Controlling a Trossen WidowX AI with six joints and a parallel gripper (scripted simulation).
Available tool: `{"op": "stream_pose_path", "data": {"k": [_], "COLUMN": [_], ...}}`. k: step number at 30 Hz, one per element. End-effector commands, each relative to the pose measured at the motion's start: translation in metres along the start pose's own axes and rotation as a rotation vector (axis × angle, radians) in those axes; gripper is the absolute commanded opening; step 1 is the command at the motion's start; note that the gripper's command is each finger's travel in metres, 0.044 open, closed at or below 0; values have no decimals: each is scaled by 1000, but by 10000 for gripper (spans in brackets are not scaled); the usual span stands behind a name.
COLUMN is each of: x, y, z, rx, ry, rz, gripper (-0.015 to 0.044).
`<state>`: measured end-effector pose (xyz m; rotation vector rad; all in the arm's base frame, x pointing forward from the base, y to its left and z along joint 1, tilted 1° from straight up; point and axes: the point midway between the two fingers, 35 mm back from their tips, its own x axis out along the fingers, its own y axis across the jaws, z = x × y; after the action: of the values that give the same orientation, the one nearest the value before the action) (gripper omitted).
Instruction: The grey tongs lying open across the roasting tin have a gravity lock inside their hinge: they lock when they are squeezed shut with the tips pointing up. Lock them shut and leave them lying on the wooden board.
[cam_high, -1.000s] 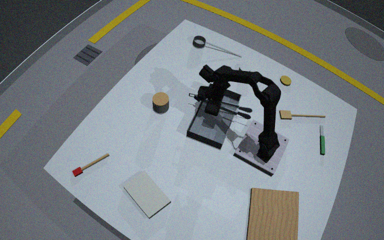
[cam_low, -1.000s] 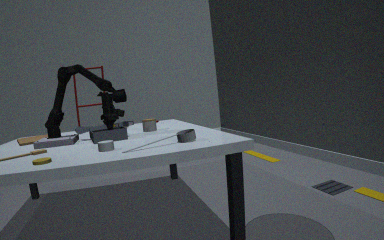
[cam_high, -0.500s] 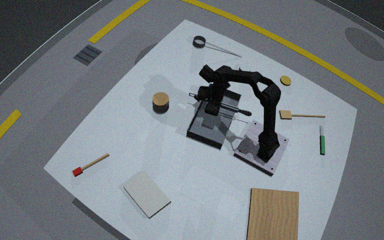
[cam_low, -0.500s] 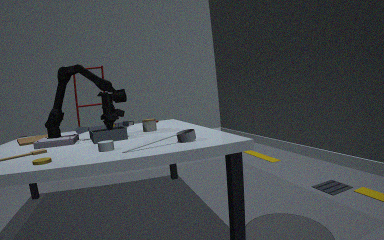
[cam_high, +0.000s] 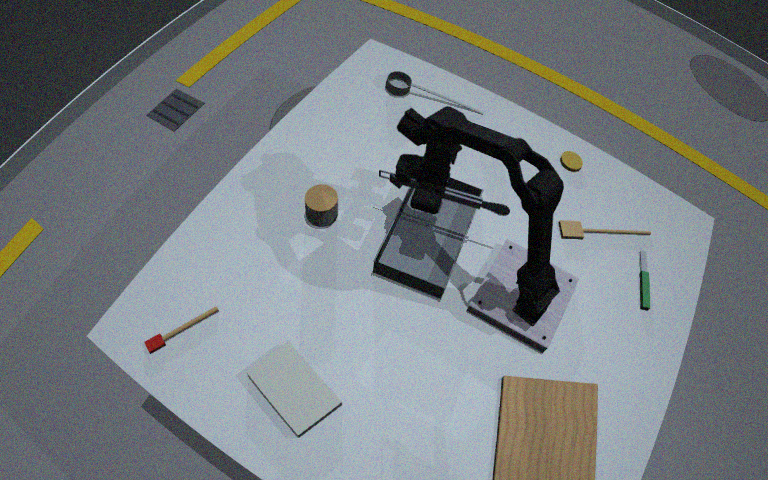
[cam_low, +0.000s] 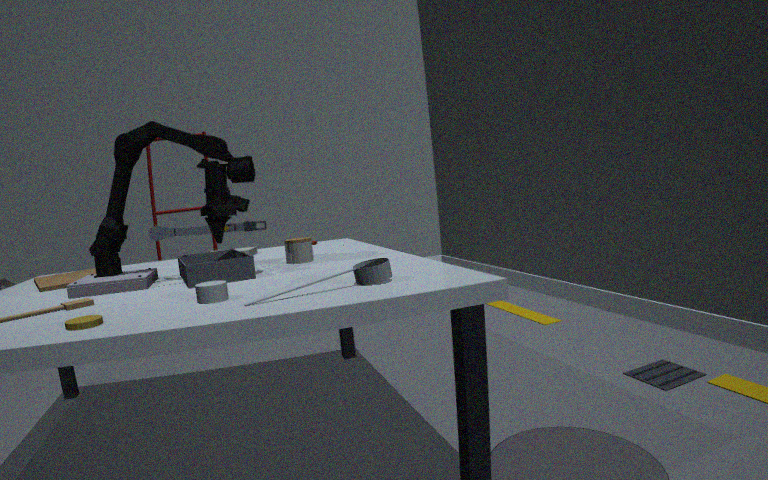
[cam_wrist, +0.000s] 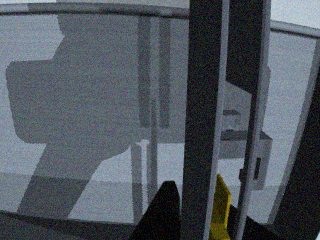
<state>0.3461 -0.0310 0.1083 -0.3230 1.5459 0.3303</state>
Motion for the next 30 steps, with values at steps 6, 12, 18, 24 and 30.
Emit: {"op": "stream_pose_path", "data": {"k": [6,12,18,24,30], "x": [-65,-61,-60,-60,-60], "y": [3,3,24,41,68], "z": [-5,-6,3,8,19], "rx": [-6,1,21,36,59], "ry": [-42,-32,-39,-40,-49], "rz": [-17,-17,1,4,9], "gripper": [-150,-150,-150,-150,-150]}}
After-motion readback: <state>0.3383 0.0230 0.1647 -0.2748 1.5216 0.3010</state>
